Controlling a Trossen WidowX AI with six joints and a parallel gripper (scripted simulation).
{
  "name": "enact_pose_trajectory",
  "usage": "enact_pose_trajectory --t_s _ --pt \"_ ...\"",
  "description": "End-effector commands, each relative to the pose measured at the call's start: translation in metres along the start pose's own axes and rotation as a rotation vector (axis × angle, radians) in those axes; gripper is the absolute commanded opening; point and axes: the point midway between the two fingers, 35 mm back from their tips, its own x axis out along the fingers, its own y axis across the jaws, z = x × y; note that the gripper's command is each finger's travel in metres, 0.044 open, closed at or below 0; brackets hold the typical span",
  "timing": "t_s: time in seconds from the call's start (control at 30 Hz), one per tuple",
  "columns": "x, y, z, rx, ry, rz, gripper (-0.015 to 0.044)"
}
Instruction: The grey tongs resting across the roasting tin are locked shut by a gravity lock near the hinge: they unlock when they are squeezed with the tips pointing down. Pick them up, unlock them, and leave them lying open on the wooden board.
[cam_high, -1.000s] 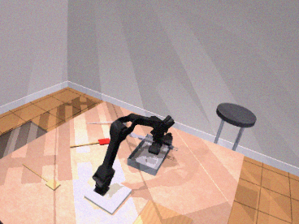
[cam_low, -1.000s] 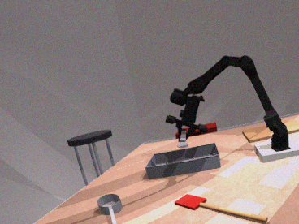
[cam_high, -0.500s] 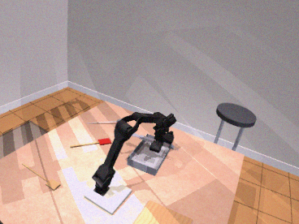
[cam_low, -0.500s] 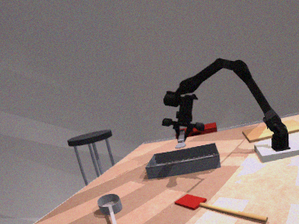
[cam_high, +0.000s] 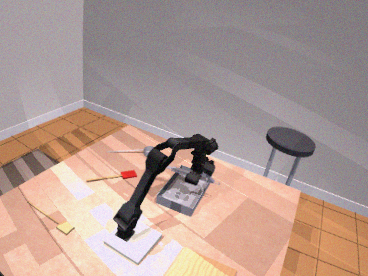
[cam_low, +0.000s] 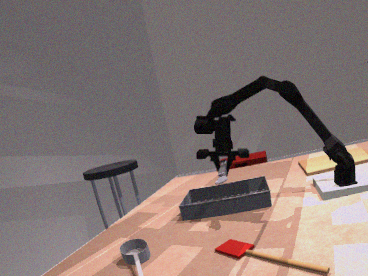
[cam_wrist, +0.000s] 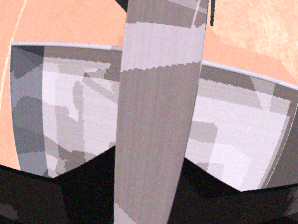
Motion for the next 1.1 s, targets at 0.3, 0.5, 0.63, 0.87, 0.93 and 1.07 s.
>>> enact_pose_trajectory --t_s 0.3,0.5,0.63,0.87,0.93,1.07 --pt "-0.003 0.0 -0.001 -0.005 -0.009 -0.133 -0.015" --pt "-0.003 -0.002 -0.002 -0.009 -0.012 -0.18 -0.015" --pt "-0.003 -0.002 -0.002 -0.009 -0.012 -0.18 -0.015" --pt "-0.003 -0.006 0.003 0.002 -0.009 -0.181 -0.015" --pt "-0.006 -0.009 0.011 0.023 -0.011 -0.18 -0.015" --pt "-0.014 -0.022 0.033 0.083 -0.022 -0.179 -0.015"
